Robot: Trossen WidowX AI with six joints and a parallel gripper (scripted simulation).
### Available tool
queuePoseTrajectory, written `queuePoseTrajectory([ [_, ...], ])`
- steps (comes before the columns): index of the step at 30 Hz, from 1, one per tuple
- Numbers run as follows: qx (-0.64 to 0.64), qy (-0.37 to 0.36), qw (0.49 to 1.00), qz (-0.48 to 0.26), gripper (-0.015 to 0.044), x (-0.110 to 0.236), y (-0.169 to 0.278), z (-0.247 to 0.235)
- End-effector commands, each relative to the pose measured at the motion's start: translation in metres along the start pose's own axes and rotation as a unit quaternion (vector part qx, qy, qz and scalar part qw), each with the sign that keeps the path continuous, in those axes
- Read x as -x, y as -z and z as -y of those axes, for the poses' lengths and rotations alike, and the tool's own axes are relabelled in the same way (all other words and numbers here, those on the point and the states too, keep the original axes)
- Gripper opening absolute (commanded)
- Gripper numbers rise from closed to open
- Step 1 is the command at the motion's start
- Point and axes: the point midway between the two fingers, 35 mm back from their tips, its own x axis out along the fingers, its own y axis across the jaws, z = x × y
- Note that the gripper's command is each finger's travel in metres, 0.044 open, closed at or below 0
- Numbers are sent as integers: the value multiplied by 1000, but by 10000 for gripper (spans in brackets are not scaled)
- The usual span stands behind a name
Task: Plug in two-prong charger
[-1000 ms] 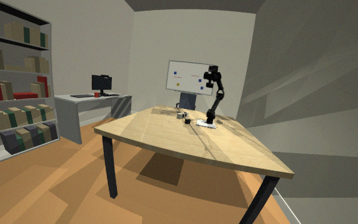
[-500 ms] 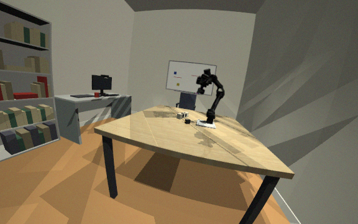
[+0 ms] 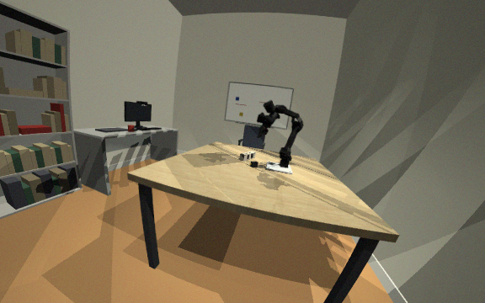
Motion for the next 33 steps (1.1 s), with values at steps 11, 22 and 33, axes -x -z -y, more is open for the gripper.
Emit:
queuePoseTrajectory([
  [11,112,125,981,-94,440,-52,12,74],
  [22,189,183,946,-191,440,-73,26,131],
  [33,249,206,899,-295,440,-80,44,184],
])
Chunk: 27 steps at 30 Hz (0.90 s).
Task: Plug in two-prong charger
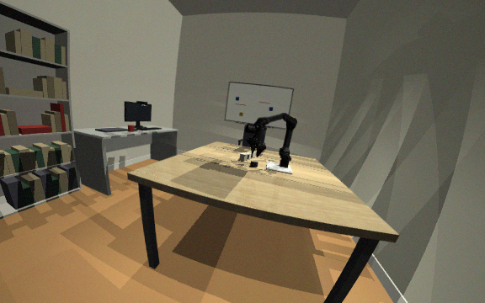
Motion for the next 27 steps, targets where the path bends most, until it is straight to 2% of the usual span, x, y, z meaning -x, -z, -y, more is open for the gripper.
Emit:
queuePoseTrajectory([
  [1,29,3,999,-45,440,-16,14,11],
  [5,47,2,997,-67,440,-23,20,18],
  [27,47,2,997,-67,440,-45,20,18],
])
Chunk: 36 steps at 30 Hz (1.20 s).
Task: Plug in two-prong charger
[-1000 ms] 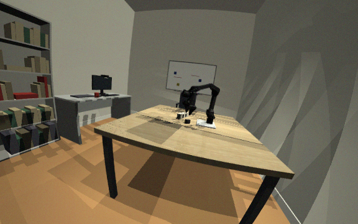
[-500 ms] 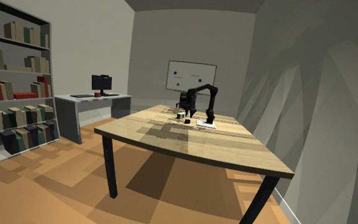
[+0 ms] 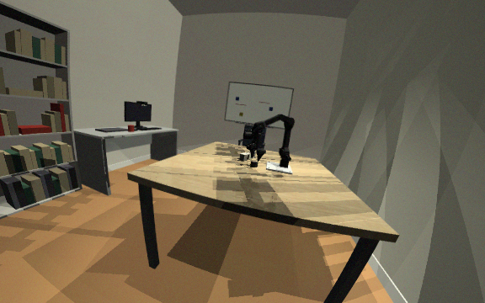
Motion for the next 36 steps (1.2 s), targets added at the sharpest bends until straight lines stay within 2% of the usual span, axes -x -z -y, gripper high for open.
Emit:
queuePoseTrajectory([
  [1,2,0,1000,-8,440,-9,2,0],
  [25,2,0,1000,-8,440,-48,0,0],
  [33,2,0,1000,-8,440,-49,0,0],
  [36,1,-1,1000,-3,361,-46,-2,0],
])
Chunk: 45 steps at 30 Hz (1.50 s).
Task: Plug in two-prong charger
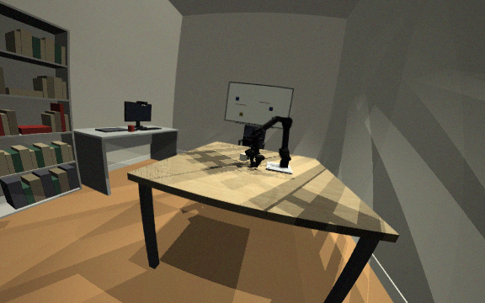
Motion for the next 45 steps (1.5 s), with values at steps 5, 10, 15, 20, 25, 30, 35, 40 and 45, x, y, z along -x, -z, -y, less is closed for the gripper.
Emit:
queuePoseTrajectory([
  [5,0,0,1000,0,230,0,0,0],
  [10,0,0,1000,0,118,0,0,0],
  [15,0,0,1000,0,65,1,0,0],
  [20,0,0,1000,-1,0,14,0,0],
  [25,1,1,1000,-3,0,38,5,0],
  [30,1,1,1000,-4,0,54,10,-1],
  [35,-7,0,1000,-4,0,54,12,2],
  [40,-31,-1,1000,-4,0,51,16,10],
  [45,-56,-2,998,-4,0,49,20,18],
])
